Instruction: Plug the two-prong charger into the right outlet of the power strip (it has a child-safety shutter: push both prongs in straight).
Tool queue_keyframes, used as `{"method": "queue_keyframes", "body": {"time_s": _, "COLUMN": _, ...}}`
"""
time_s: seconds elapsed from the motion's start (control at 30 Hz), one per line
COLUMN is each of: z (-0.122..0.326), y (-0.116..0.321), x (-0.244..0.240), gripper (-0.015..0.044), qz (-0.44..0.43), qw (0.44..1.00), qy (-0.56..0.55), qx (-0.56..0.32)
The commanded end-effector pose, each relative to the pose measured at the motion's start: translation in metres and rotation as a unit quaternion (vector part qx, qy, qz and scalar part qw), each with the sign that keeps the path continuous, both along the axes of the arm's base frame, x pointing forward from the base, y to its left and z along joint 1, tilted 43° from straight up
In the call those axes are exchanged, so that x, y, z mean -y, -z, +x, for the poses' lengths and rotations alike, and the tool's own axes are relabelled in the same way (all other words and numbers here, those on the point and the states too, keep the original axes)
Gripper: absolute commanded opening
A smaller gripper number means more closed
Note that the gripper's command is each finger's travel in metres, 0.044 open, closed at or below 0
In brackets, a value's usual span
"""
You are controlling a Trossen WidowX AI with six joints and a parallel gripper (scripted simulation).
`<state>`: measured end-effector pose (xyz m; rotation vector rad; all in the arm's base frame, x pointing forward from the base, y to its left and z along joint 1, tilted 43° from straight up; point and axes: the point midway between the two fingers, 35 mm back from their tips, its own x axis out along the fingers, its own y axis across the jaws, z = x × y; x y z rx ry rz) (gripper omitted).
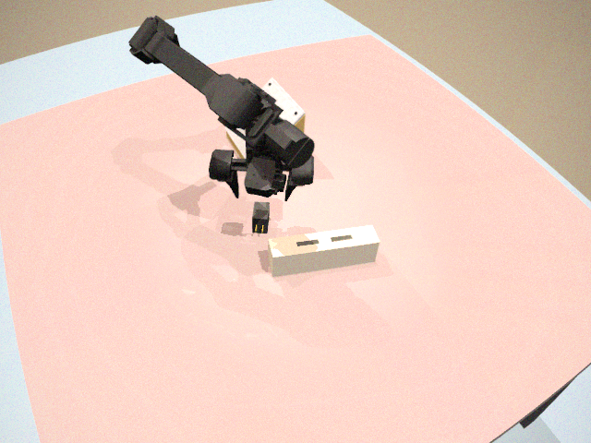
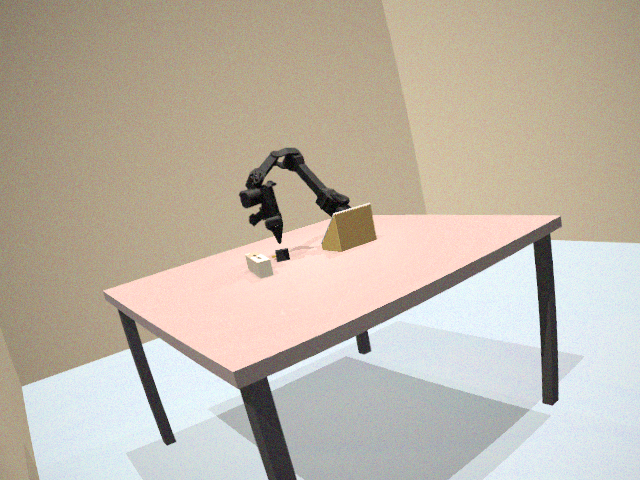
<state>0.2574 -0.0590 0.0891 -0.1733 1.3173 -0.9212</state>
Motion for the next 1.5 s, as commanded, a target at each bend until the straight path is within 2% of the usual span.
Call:
{"method": "queue_keyframes", "body": {"time_s": 0.0, "z": -0.002, "y": 0.003, "x": 0.003, "gripper": 0.044, "qz": 0.001, "qw": 1.0, "qy": 0.006, "qx": 0.001}}
{"method": "queue_keyframes", "body": {"time_s": 1.4, "z": -0.001, "y": 0.046, "x": 0.044, "gripper": 0.044, "qz": 0.0, "qw": 1.0, "qy": 0.006, "qx": 0.001}}
{"method": "queue_keyframes", "body": {"time_s": 1.47, "z": 0.0, "y": 0.044, "x": 0.042, "gripper": 0.0387, "qz": 0.001, "qw": 1.0, "qy": 0.007, "qx": 0.003}}
